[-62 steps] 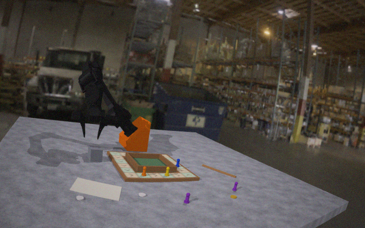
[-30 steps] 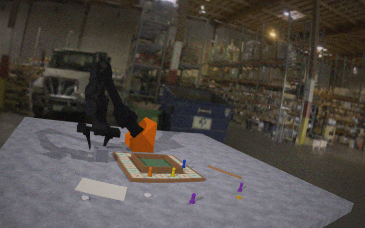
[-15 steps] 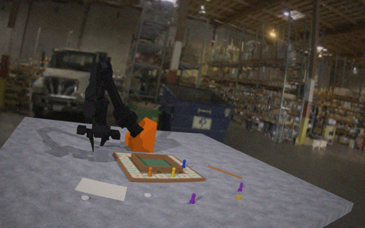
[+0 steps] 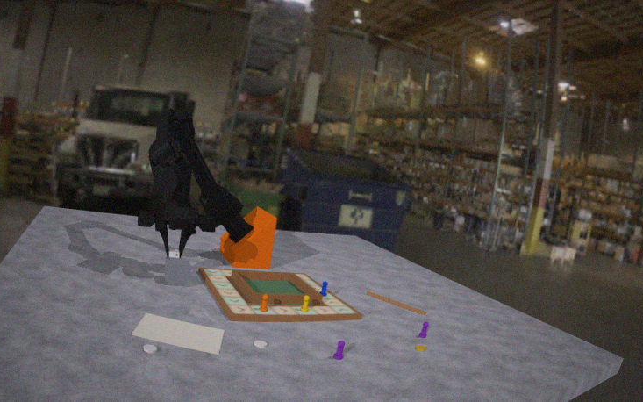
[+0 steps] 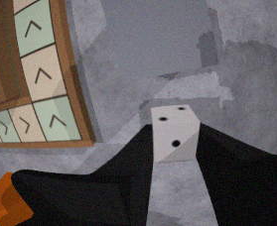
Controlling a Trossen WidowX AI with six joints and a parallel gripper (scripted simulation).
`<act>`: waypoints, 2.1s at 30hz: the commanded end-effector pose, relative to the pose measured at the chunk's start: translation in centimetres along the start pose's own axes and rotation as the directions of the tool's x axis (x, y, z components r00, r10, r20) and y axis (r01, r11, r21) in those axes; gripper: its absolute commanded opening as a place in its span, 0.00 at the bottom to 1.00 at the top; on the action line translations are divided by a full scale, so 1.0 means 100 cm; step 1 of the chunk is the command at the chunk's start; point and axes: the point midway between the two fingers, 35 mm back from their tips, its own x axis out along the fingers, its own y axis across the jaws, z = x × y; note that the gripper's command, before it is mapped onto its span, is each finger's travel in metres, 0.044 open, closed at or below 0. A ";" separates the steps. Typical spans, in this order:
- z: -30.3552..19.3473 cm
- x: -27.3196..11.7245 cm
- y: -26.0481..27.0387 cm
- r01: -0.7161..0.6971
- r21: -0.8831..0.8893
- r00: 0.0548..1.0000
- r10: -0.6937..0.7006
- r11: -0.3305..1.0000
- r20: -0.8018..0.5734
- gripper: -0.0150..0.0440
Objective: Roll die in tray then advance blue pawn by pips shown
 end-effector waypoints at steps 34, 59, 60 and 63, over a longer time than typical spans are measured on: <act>0.028 -0.084 0.029 -0.038 -0.338 0.999 0.047 0.940 0.017 0.25; 0.090 -0.065 0.138 -0.010 -0.869 0.999 0.037 0.494 0.010 0.25; 0.091 -0.064 0.142 -0.009 -0.884 0.999 0.035 0.467 0.008 0.25; 0.095 -0.061 0.156 -0.006 -0.923 1.000 0.027 0.384 0.004 0.25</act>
